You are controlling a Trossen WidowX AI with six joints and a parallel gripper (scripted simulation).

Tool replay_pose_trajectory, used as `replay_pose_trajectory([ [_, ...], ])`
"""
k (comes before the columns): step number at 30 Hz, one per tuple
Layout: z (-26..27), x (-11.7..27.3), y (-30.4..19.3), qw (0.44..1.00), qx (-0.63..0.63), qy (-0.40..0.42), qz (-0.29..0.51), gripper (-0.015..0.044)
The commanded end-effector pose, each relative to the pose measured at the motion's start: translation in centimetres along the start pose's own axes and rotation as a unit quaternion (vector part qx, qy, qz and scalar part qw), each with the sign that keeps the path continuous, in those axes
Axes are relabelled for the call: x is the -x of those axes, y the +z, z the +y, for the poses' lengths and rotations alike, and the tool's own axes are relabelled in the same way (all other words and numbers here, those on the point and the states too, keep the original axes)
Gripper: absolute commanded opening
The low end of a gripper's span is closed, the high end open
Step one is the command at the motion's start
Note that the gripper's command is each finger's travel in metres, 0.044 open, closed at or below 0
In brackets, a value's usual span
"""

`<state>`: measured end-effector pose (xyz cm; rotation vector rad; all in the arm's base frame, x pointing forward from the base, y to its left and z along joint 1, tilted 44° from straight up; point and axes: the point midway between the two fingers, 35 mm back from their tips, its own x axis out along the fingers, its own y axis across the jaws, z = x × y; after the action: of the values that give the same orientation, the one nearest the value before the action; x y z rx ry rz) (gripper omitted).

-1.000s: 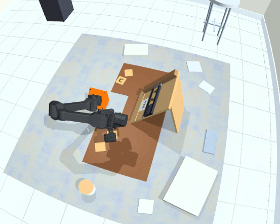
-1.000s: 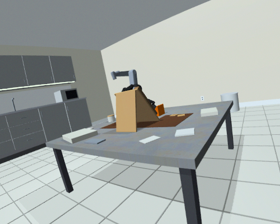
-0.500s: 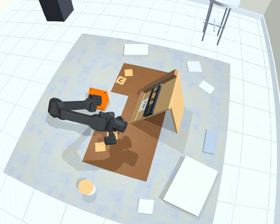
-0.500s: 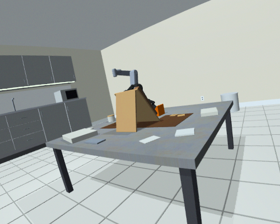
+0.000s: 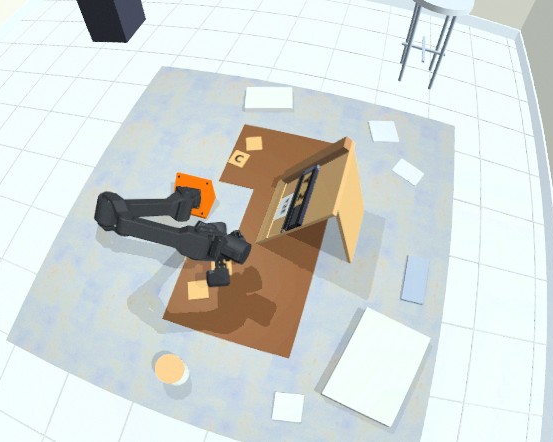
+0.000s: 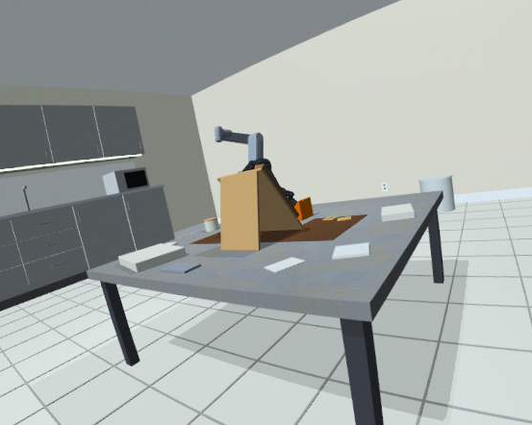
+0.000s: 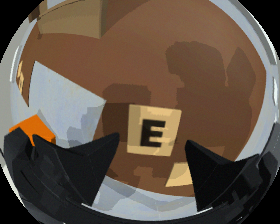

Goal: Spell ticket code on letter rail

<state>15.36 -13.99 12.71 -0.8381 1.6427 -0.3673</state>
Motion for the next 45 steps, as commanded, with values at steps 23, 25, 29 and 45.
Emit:
replay_pose_trajectory([
  [23,0.1,-1.8,0.0,1.000,0.003,0.001,0.000,0.0333],
  [25,0.1,-1.8,0.0,1.000,0.003,0.001,0.000,0.0320],
  [29,0.1,-1.8,0.0,1.000,0.003,0.001,0.000,0.0293],
  [45,0.1,-1.3,-0.1,1.000,0.003,0.002,-0.001,0.0050],
])
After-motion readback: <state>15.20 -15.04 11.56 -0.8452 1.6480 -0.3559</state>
